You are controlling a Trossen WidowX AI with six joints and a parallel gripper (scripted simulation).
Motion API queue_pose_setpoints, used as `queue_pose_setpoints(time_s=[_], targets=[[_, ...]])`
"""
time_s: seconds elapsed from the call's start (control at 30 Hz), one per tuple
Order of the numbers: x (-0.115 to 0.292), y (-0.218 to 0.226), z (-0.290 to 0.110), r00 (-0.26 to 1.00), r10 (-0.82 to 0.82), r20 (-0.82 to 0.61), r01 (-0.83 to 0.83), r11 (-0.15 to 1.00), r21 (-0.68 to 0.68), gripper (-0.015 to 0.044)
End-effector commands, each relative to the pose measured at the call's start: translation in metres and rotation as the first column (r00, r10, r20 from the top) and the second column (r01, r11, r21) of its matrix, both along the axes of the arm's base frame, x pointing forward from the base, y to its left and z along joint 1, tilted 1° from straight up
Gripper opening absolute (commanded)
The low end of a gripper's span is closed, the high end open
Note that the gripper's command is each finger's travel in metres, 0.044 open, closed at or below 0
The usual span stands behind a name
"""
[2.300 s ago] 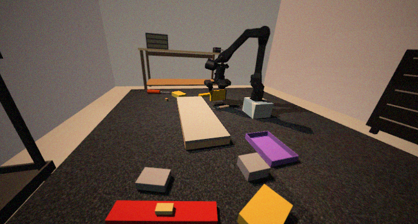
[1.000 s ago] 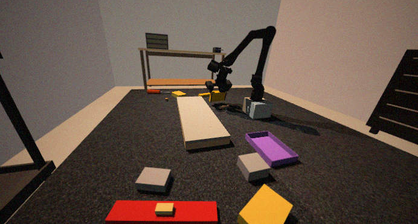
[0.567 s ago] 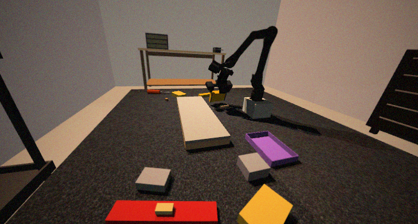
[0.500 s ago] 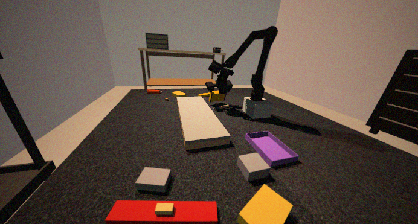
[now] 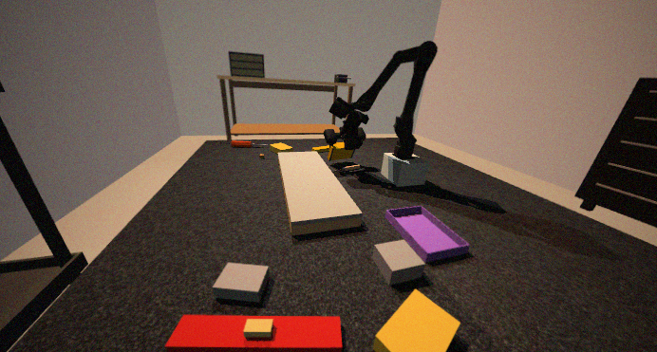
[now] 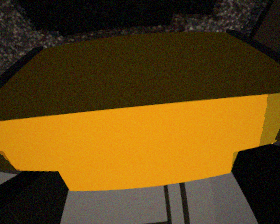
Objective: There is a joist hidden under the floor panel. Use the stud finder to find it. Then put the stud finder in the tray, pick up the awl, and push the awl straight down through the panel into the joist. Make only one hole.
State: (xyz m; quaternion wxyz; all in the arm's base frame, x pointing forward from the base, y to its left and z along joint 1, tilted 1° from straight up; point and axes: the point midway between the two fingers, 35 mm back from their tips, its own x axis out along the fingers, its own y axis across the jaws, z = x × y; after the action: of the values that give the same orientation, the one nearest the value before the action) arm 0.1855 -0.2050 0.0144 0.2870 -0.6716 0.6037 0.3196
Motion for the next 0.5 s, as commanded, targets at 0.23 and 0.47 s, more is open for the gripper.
queue_pose_setpoints(time_s=[0.23, 0.47], targets=[[-0.0007, 0.0012, 0.0, 1.0, -0.008, 0.013, 0.009, 0.997, -0.071, 0.0], [-0.0001, 0.0014, -0.0015, 1.0, -0.007, 0.016, 0.008, 0.994, -0.108, 0.0]])
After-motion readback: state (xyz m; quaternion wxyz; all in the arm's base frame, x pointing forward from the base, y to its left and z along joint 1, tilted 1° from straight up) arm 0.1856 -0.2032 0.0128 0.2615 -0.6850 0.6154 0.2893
